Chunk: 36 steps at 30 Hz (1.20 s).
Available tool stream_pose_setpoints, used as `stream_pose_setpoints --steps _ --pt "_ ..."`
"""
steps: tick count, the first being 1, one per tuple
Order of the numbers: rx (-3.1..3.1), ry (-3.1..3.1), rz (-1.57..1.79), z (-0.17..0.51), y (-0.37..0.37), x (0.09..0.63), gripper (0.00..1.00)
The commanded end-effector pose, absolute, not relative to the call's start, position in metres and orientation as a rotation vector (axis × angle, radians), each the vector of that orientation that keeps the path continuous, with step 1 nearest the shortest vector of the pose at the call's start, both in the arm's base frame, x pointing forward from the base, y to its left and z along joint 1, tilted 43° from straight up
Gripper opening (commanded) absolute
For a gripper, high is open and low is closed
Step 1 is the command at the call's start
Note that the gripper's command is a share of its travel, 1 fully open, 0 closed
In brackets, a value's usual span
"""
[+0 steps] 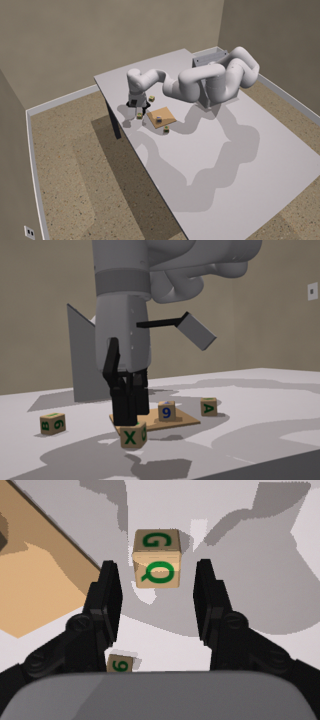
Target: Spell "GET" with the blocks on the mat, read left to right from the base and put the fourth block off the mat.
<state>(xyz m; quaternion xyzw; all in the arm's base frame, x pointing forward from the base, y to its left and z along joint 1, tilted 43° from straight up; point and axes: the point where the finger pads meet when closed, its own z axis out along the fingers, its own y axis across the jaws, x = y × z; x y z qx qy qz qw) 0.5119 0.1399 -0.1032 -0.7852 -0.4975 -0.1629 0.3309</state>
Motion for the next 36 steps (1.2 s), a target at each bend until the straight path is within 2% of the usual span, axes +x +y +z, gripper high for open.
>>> stream_pose_setpoints --steps 1,36 --pt "-2.057 -1.301 -0.43 -0.102 0.138 0.514 0.53" --pt "-2.057 -1.301 -0.43 -0.127 0.161 0.511 0.53"
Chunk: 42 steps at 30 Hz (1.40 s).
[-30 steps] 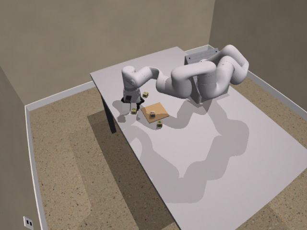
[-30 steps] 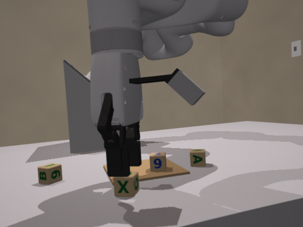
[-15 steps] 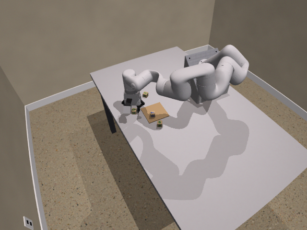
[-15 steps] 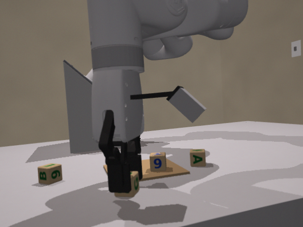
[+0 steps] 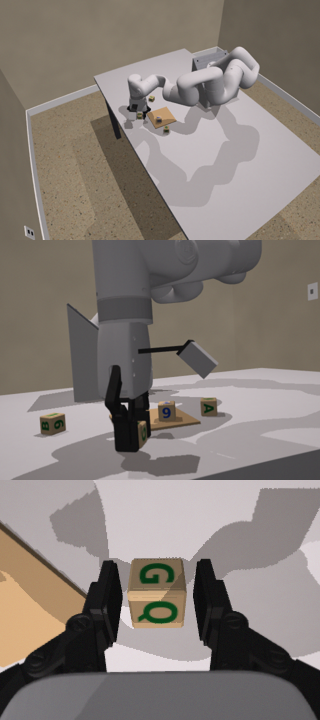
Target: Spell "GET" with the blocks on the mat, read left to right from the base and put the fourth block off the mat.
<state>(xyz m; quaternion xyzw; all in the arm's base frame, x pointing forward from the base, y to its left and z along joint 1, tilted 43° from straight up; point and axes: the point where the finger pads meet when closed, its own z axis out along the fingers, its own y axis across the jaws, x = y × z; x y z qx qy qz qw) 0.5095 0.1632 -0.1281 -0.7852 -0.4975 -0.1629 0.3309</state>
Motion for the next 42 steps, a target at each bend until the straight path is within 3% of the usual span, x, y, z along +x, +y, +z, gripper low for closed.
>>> stream_pose_setpoints --steps 1,31,32,42 --pt "-2.057 -1.301 -0.43 -0.1269 0.1609 0.5112 0.53" --pt "-2.057 -1.301 -0.43 -0.1269 0.1609 0.5112 0.53" --pt "-2.057 -1.301 -0.43 -0.1269 0.1609 0.5112 0.47" --pt "-2.057 -1.301 -0.43 -0.1269 0.1609 0.5112 0.47"
